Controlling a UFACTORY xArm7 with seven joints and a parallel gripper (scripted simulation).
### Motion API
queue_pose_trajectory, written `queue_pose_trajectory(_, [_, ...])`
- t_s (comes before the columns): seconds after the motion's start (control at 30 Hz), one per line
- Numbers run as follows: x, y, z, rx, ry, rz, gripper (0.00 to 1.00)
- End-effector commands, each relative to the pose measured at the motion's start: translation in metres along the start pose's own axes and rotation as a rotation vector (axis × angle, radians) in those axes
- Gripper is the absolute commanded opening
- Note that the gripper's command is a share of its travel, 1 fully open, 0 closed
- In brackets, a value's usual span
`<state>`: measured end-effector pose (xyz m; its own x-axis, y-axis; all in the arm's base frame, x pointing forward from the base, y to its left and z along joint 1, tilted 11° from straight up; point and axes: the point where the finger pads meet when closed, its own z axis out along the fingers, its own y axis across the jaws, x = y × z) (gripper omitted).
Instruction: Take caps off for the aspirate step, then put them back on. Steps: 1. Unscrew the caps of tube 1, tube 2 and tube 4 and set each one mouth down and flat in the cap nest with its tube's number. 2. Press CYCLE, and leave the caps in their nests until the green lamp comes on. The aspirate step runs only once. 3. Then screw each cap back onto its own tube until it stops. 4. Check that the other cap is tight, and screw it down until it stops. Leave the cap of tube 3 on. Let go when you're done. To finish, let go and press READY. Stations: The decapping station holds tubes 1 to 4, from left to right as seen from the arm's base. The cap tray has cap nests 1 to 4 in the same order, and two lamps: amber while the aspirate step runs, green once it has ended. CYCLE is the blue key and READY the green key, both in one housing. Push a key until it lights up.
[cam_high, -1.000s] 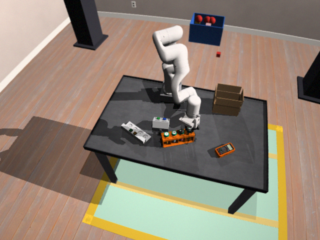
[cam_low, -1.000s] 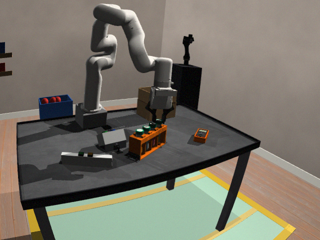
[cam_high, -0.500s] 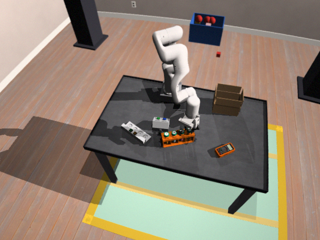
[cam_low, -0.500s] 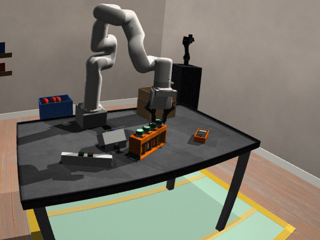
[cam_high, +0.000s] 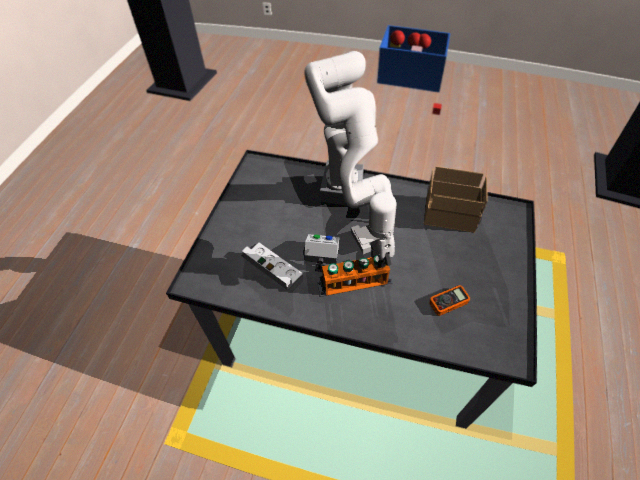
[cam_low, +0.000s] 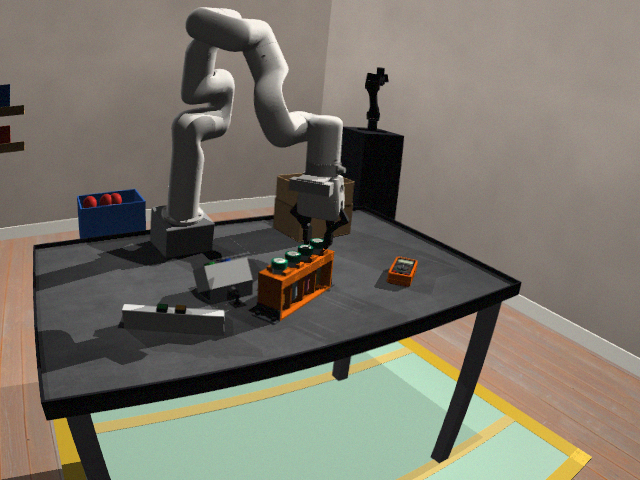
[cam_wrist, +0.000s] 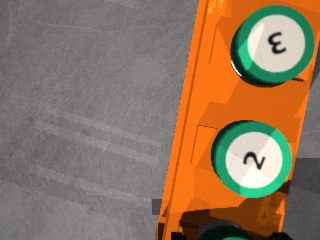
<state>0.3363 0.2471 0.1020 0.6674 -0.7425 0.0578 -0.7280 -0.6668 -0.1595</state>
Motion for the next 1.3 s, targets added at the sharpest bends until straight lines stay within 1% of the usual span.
queue_pose_trajectory(0.0, [-0.0001, -0.0013, -0.0010, 0.004, 0.040, 0.276, 0.46])
queue_pose_trajectory(0.03, [-0.0001, -0.0013, -0.0010, 0.005, 0.040, 0.321, 0.46])
queue_pose_trajectory(0.1, [-0.0001, -0.0013, -0.0010, 0.005, 0.040, 0.321, 0.46])
queue_pose_trajectory(0.17, [-0.0001, -0.0013, -0.0010, 0.009, 0.040, 0.490, 0.46])
queue_pose_trajectory(0.53, [-0.0001, -0.0013, -0.0009, 0.019, 0.041, 0.961, 0.46])
queue_pose_trajectory(0.8, [0.0000, -0.0012, -0.0010, 0.019, 0.041, 0.961, 0.46])
queue_pose_trajectory(0.83, [0.0000, -0.0012, -0.0010, 0.019, 0.041, 0.961, 0.00])
queue_pose_trajectory(1.27, [-0.0001, -0.0013, -0.0009, 0.019, 0.041, 0.961, 0.00])
